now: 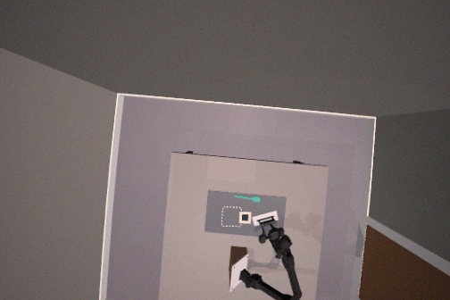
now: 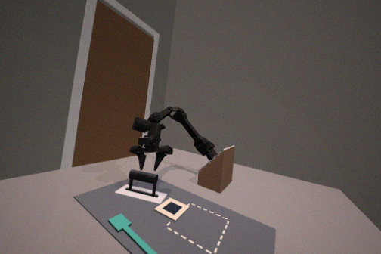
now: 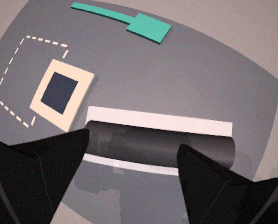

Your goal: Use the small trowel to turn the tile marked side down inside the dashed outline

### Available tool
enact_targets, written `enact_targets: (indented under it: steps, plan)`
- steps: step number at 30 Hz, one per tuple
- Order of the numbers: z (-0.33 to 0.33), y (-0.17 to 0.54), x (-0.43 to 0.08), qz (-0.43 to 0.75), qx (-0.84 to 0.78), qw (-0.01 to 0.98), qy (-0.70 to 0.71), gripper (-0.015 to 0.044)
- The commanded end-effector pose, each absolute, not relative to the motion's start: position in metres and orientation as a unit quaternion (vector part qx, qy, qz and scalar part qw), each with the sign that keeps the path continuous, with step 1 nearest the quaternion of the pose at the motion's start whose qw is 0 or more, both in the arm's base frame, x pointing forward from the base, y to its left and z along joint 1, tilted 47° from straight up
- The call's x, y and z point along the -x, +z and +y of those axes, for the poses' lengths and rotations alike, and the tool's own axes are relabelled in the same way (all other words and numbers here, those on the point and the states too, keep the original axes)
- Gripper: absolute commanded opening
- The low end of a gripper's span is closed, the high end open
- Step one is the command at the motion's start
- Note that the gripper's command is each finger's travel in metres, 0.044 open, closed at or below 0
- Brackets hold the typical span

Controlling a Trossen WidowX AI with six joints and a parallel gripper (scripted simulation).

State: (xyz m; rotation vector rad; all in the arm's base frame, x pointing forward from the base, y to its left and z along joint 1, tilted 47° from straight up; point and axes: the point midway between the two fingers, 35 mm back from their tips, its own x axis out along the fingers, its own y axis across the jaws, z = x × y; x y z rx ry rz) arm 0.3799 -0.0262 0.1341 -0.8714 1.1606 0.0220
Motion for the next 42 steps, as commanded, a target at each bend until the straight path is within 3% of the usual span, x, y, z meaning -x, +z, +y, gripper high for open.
enact_targets:
  steps: [1,21,42]
  plan:
    - [-0.030,0.133,-0.376,0.516,0.336,0.788,-0.019,0.0300]
    - [-0.042,0.125,-0.366,0.421,0.048,0.897,-0.123,0.0300]
    - [-0.051,0.122,-0.349,0.294,-0.252,0.905,-0.174,0.0300]
